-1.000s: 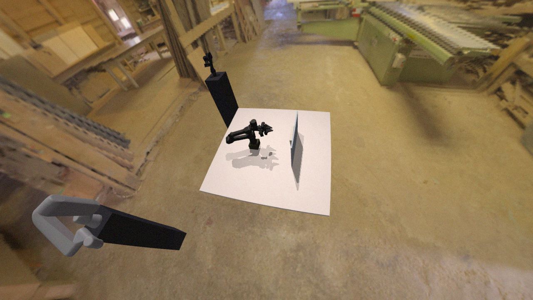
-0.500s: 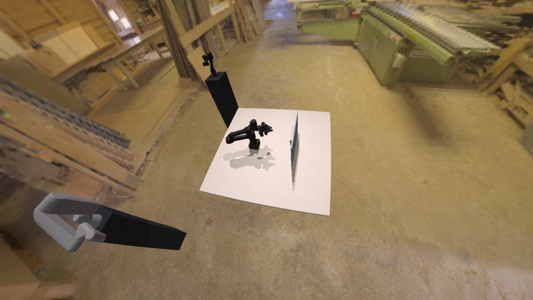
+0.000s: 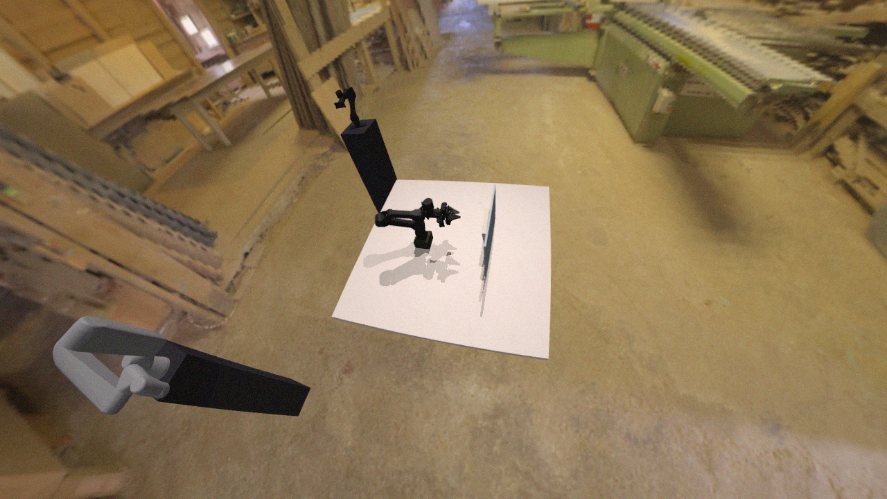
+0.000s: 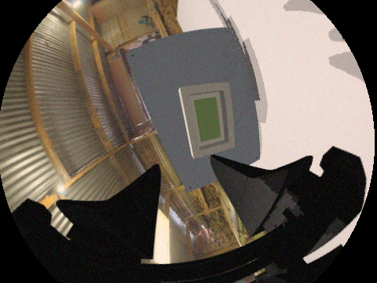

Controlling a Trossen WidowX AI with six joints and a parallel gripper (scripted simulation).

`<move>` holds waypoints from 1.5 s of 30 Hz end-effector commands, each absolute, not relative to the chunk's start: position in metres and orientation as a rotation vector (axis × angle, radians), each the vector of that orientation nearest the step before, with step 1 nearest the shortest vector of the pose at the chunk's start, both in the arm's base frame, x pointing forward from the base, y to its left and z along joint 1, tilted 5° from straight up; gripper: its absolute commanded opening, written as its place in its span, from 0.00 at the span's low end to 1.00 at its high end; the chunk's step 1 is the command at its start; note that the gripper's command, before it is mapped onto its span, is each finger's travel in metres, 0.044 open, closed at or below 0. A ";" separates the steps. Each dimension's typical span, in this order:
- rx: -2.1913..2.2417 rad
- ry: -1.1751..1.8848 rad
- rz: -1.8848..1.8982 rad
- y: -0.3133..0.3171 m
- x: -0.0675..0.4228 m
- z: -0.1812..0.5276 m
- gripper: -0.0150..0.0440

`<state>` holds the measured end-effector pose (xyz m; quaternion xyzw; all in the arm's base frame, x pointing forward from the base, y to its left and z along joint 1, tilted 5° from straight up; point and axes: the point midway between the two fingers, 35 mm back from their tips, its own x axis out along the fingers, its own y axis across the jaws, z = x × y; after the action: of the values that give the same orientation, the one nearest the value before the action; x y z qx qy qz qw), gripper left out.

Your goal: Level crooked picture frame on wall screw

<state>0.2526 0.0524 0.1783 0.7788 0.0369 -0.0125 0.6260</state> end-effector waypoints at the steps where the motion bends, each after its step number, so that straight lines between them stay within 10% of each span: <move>1: 1.762 0.086 -0.028 0.054 0.266 0.170 0.69; 45: 1.705 0.080 -0.020 0.052 0.364 0.137 0.69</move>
<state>0.3625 0.0517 0.1351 0.7536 0.0366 -0.0124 0.6562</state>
